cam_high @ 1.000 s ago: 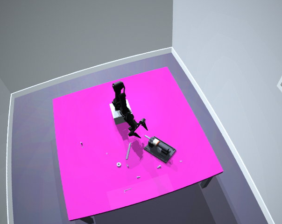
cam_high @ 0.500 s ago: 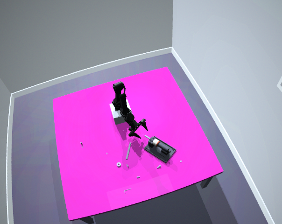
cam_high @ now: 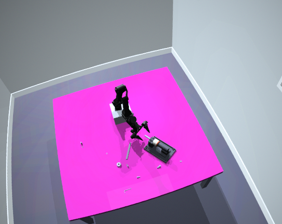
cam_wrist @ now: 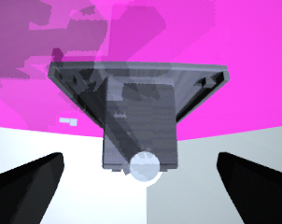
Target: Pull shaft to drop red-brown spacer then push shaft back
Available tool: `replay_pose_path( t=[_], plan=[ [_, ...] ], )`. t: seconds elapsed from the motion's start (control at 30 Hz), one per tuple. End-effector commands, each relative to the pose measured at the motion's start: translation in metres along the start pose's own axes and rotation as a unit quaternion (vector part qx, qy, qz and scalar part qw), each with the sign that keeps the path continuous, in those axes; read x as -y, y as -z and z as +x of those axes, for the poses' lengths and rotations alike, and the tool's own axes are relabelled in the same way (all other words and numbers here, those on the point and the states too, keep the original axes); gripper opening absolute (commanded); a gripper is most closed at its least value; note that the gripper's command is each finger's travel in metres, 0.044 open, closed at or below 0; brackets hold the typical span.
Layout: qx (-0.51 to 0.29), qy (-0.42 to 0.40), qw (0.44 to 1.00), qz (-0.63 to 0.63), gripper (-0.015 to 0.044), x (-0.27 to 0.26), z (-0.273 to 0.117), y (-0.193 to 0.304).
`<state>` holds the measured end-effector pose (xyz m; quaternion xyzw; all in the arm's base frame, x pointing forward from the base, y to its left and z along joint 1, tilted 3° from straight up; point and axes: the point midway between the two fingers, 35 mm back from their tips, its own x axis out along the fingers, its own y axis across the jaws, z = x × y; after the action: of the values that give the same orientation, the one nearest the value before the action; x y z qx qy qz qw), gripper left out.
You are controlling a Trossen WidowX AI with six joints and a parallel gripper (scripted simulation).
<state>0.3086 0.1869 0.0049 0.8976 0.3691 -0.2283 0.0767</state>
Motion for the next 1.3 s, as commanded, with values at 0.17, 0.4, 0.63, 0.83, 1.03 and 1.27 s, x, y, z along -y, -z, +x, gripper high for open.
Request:
replay_pose_path(
  t=[0.17,0.4,0.63,0.83,1.03,1.27],
  plan=[
    [-0.005,-0.002,1.000,0.000,0.0440,-0.0003,0.0145,0.0026],
    [-0.005,-0.002,1.000,0.000,0.0440,-0.0003,0.0156,0.0025],
    [-0.005,-0.002,1.000,0.000,0.0440,-0.0003,0.0156,0.0025],
    [-0.005,-0.002,1.000,0.000,0.0440,-0.0003,0.0156,0.0025],
    [-0.005,-0.002,1.000,0.000,0.0440,-0.0003,0.0156,0.0025],
    [-0.005,-0.002,1.000,0.000,0.0440,-0.0003,0.0156,0.0025]
  ],
)
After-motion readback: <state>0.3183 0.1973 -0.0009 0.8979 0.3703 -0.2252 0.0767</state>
